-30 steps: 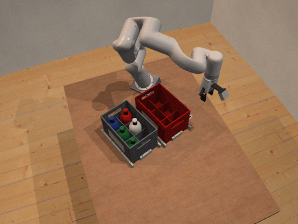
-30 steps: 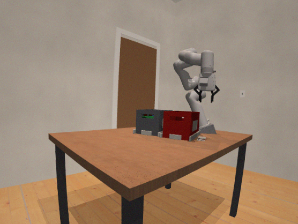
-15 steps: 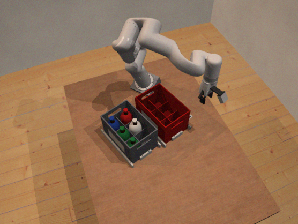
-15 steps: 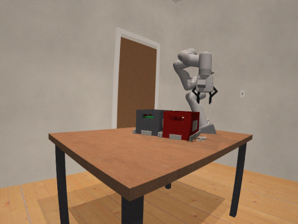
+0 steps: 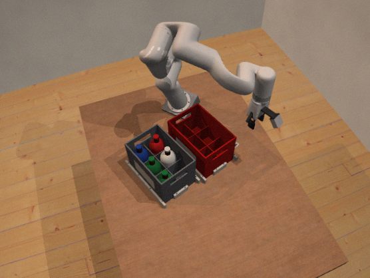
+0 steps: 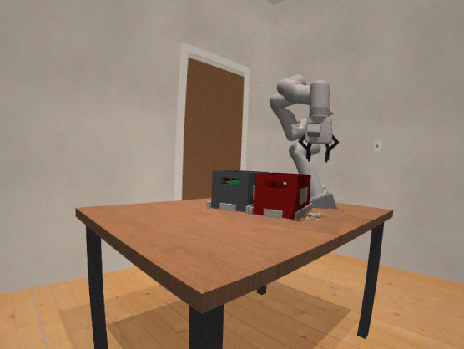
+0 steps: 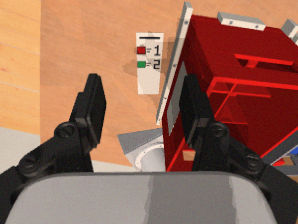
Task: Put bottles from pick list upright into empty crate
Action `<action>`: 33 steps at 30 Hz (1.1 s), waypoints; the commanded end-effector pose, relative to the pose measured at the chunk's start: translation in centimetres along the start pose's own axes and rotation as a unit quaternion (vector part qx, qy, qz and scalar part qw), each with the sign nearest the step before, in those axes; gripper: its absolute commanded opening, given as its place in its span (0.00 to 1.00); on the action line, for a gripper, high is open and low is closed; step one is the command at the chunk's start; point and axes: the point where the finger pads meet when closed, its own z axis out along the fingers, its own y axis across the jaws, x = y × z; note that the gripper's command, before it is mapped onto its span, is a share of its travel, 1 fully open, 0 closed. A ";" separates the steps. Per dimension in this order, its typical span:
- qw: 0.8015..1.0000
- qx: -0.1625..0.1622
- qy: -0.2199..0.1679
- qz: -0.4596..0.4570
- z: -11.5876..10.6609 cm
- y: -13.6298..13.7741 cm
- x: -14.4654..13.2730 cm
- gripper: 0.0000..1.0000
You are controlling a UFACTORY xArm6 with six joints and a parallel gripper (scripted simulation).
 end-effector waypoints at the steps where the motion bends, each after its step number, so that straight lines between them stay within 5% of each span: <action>1: 1.000 0.001 0.002 0.000 -0.2 0.0 0.1 0.65; 27: 1.000 0.001 0.002 0.000 -0.2 0.0 0.1 0.65; 33: 0.999 0.001 0.002 0.040 -0.8 2.8 -0.8 0.65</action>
